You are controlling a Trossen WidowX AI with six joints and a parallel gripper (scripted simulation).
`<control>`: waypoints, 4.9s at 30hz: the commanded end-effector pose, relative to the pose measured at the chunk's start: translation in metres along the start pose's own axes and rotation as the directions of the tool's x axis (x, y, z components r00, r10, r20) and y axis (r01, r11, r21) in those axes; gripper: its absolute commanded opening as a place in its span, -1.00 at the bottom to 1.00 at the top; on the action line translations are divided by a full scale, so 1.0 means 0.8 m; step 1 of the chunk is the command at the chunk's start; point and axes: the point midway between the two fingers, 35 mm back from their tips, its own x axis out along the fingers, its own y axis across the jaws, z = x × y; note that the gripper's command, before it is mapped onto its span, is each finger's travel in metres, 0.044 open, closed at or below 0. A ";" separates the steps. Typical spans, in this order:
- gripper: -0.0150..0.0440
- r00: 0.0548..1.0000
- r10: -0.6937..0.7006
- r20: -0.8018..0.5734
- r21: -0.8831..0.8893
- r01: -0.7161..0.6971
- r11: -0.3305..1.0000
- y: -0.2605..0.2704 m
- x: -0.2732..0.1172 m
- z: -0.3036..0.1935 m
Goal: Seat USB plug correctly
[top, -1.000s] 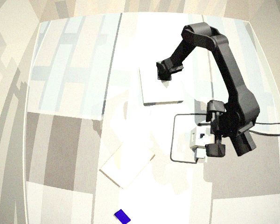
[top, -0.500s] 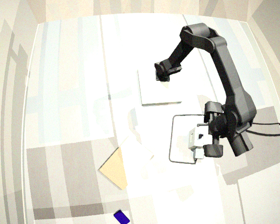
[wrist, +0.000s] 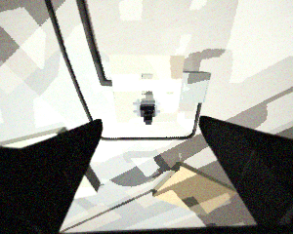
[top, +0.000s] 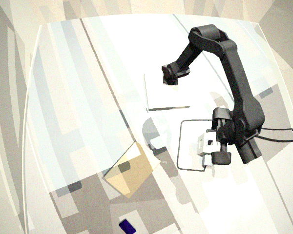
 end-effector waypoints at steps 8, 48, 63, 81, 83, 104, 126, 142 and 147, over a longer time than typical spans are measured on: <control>1.00 1.000 0.009 0.000 0.005 -0.009 1.000 0.002 0.009 0.000; -0.49 1.000 0.003 -0.002 0.000 -0.003 1.000 0.001 0.004 0.000; -0.49 1.000 0.003 -0.002 0.000 -0.003 1.000 0.001 -0.008 0.000; -0.49 1.000 0.003 -0.002 0.000 -0.003 1.000 0.001 -0.023 0.000; -0.49 1.000 0.003 -0.002 0.000 -0.003 1.000 0.001 -0.025 0.000; -0.49 1.000 0.007 -0.004 0.191 -0.006 0.982 0.002 -0.028 -0.001; -0.49 1.000 0.007 -0.004 0.698 -0.003 0.716 0.002 -0.028 -0.001; -0.49 1.000 0.007 -0.004 0.929 0.001 0.371 0.002 -0.028 -0.001; -0.49 1.000 0.007 -0.004 0.969 0.002 0.246 0.002 -0.028 -0.001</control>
